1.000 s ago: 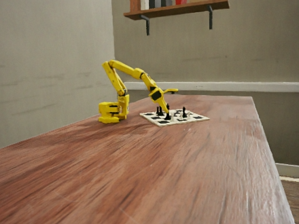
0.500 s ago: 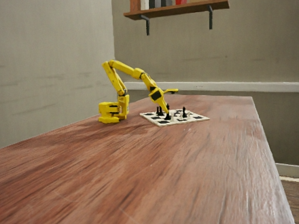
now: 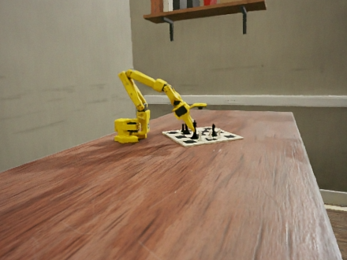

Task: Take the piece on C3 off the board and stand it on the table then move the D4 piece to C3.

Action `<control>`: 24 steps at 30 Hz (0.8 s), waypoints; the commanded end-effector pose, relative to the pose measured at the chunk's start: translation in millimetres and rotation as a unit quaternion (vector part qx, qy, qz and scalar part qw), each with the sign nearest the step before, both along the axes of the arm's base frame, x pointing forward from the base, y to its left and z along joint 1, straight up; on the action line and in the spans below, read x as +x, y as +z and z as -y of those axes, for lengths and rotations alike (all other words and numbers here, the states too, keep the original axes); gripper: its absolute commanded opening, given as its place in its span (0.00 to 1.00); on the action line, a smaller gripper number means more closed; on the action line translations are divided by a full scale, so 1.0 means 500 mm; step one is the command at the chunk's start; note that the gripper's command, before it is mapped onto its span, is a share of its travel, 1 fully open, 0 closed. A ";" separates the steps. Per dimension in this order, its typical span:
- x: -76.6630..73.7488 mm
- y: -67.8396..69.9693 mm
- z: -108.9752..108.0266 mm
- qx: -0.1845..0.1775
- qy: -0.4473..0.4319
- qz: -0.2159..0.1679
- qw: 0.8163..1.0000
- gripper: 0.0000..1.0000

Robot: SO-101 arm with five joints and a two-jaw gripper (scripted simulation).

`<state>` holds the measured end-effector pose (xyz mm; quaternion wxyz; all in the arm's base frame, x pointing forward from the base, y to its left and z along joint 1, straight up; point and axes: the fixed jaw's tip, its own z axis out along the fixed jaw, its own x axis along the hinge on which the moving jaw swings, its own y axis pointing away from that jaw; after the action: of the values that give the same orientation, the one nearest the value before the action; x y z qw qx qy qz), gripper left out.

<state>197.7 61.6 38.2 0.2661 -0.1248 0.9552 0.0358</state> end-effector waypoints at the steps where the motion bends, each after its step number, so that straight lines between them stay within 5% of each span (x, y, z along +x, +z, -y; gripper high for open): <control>1: 0.003 0.004 0.002 -0.002 0.001 0.001 1.000 0.12; 24: 0.008 0.009 0.000 -0.002 0.001 0.002 1.000 0.10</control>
<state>201.3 62.6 43.2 0.2717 -0.1246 0.9536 0.0365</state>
